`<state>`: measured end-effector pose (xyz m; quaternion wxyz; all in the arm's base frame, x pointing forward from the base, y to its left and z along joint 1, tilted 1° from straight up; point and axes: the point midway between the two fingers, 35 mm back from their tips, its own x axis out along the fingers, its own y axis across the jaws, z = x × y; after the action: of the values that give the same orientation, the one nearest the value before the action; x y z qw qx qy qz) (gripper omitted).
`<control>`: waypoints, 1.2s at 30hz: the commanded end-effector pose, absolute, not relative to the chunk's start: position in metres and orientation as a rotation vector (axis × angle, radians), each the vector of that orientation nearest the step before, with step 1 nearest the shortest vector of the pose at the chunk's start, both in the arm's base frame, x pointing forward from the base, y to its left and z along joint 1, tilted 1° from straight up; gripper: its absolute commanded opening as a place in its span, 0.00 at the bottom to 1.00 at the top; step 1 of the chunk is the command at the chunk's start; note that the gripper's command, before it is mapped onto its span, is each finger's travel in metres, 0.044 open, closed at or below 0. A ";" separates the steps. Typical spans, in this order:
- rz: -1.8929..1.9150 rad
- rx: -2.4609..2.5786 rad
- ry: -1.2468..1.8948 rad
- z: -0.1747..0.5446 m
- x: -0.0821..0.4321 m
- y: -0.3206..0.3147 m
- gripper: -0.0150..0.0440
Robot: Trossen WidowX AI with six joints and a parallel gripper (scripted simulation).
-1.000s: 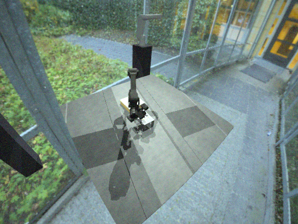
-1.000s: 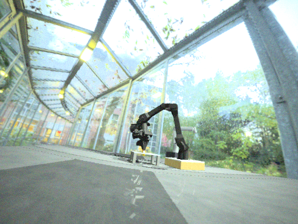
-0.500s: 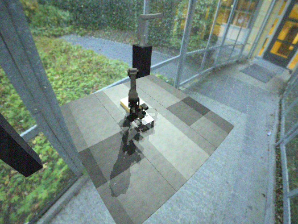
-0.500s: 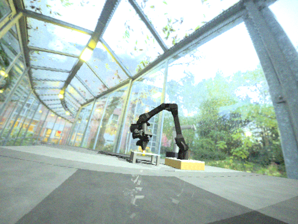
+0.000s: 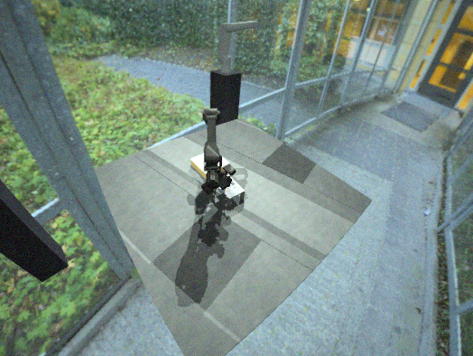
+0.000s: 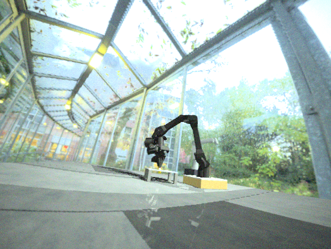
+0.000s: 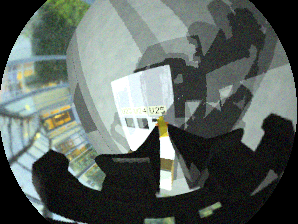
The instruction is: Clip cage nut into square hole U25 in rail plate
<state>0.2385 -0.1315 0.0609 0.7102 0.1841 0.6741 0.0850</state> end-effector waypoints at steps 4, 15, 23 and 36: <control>0.173 0.400 1.493 0.062 0.239 -0.132 0.31; 0.174 0.400 1.493 0.063 0.239 -0.132 0.31; 0.174 0.400 1.493 0.063 0.239 -0.132 0.31; 0.159 0.386 1.497 0.064 0.239 -0.131 0.31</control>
<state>0.2387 -0.1305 0.0616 0.7103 0.1778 0.6766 0.0782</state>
